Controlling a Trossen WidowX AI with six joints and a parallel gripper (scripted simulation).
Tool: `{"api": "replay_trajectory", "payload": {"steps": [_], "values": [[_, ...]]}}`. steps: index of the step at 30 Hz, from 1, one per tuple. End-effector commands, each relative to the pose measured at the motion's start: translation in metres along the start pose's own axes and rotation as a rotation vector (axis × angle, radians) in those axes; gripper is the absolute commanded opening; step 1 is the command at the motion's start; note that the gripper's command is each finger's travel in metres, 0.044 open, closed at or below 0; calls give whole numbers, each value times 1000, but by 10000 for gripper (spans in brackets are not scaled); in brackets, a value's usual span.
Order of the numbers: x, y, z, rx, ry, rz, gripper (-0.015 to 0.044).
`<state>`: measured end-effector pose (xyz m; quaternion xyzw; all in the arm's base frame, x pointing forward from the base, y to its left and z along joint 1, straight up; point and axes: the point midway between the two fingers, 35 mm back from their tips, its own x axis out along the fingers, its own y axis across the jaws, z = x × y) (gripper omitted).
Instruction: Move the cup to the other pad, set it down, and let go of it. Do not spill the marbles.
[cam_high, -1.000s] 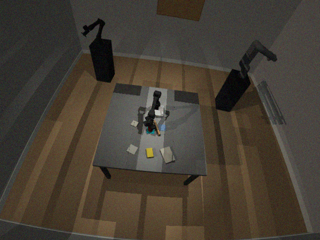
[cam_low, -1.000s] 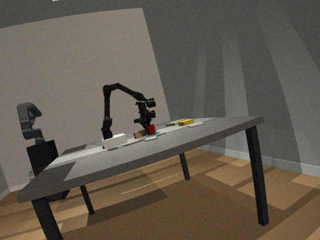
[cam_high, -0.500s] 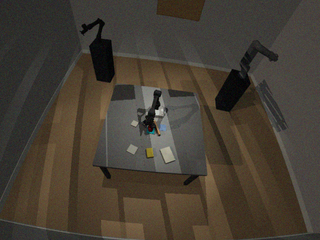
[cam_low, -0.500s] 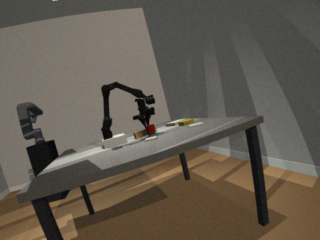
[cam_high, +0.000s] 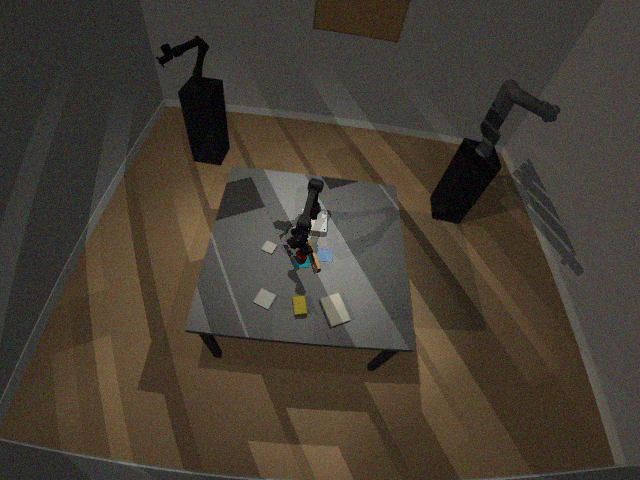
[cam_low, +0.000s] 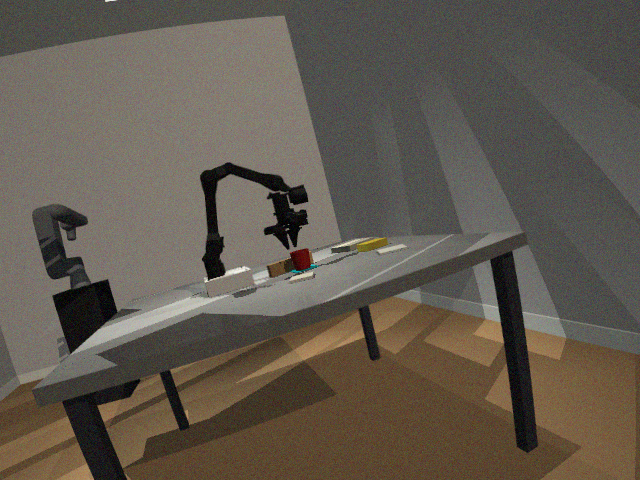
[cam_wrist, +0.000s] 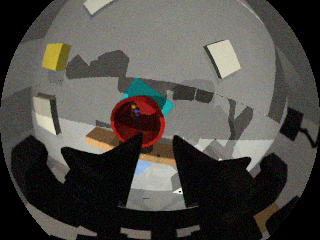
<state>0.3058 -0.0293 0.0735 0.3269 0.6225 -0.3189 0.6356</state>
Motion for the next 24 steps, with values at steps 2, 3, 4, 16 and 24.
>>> {"api": "replay_trajectory", "payload": {"steps": [2,3,4,16,24], "values": [[1,0,0,0,0,-1,285],[1,0,0,0,0,-1,312],[1,0,0,0,0,-1,338],[-36,1,0,1,-4,0,440],[-63,0,-2,2,-7,0,440]]}}
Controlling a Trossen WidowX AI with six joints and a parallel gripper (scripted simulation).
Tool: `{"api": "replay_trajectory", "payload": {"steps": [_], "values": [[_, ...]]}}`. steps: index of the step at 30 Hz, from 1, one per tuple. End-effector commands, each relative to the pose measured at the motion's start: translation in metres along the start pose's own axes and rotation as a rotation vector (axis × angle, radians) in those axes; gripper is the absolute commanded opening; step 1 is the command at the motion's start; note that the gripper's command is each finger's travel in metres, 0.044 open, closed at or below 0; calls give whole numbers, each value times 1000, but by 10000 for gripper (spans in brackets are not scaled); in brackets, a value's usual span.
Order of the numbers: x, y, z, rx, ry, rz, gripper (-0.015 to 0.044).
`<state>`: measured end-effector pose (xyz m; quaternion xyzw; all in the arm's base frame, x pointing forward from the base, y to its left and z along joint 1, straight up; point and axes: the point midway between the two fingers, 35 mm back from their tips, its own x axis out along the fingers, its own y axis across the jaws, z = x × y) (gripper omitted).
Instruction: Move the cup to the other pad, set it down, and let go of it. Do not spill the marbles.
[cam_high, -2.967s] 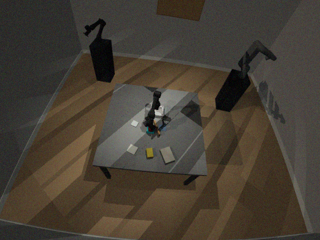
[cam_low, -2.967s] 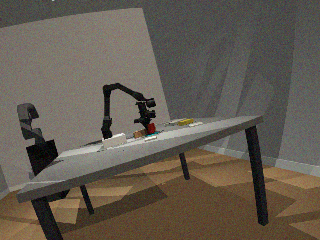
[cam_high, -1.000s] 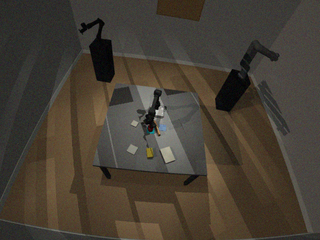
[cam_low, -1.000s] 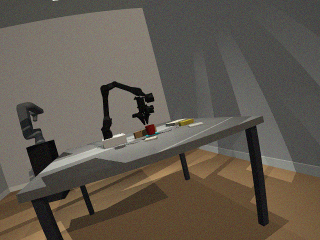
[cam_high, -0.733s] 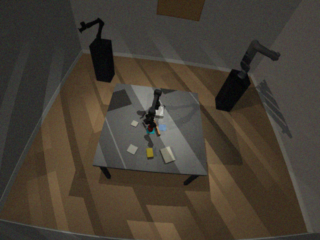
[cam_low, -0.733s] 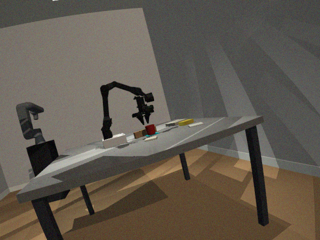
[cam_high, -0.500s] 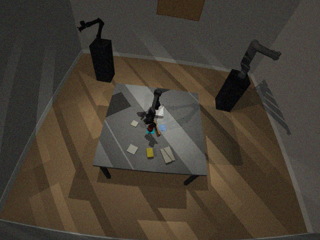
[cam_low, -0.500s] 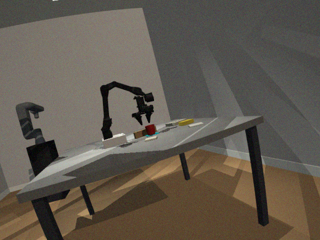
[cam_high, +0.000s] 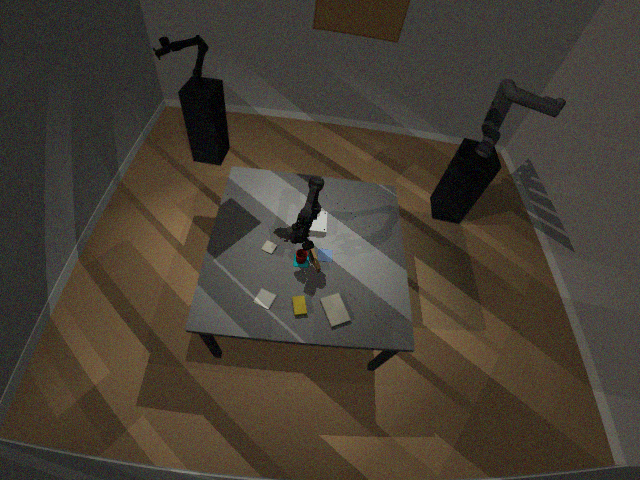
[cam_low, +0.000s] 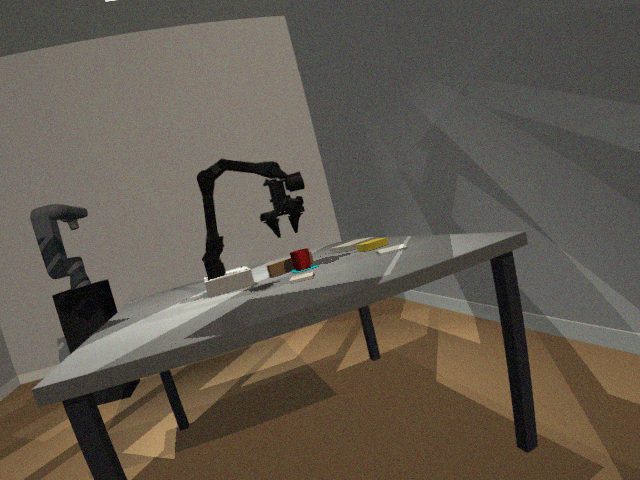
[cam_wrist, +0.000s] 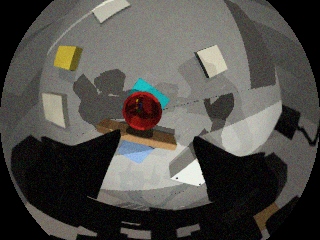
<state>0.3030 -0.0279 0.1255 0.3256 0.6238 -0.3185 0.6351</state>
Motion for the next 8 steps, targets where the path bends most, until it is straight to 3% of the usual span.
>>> {"api": "replay_trajectory", "payload": {"steps": [1,8], "values": [[-12,0,0,5,-8,2,440],[-8,0,-1,0,-3,3,440]]}}
